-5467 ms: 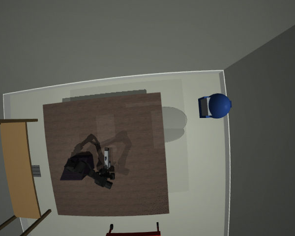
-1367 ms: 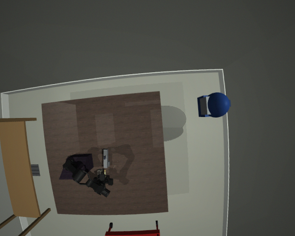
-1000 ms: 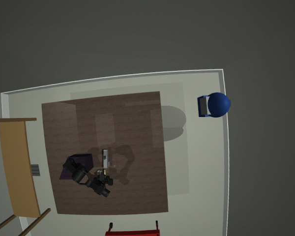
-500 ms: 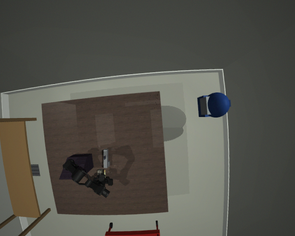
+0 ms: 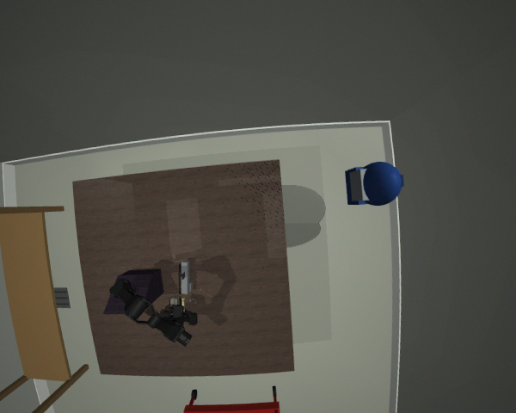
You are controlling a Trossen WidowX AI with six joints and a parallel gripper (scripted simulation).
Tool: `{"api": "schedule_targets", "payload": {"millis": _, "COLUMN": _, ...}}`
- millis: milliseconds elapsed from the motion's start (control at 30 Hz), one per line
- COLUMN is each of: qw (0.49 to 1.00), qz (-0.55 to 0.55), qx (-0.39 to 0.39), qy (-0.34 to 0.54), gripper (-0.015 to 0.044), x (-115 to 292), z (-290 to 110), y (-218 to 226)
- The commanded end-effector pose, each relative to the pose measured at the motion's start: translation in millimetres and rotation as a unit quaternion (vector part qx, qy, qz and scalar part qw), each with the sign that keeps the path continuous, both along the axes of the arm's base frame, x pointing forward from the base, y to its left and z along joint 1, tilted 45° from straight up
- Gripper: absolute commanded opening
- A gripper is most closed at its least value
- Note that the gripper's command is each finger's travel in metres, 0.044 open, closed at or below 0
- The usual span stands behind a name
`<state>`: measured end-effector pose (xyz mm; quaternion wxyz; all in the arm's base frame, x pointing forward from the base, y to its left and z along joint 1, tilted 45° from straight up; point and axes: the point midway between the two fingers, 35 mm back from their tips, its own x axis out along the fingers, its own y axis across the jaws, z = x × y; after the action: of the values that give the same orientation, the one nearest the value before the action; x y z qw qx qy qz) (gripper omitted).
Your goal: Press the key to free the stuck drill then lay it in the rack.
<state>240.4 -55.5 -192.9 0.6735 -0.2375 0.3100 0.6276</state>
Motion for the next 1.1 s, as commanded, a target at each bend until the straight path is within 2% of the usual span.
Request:
{"api": "schedule_targets", "payload": {"millis": 0, "qw": 1.0, "qz": 0.0, "qx": -0.002, "qy": -0.002, "gripper": 0.0, "x": 0.6, "z": 1.9, "y": -2.7}}
{"api": "schedule_targets", "payload": {"millis": 1067, "qw": 1.0, "qz": 0.0, "qx": -0.002, "qy": -0.002, "gripper": 0.0, "x": 0.8, "z": 6.9, "y": -7.0}}
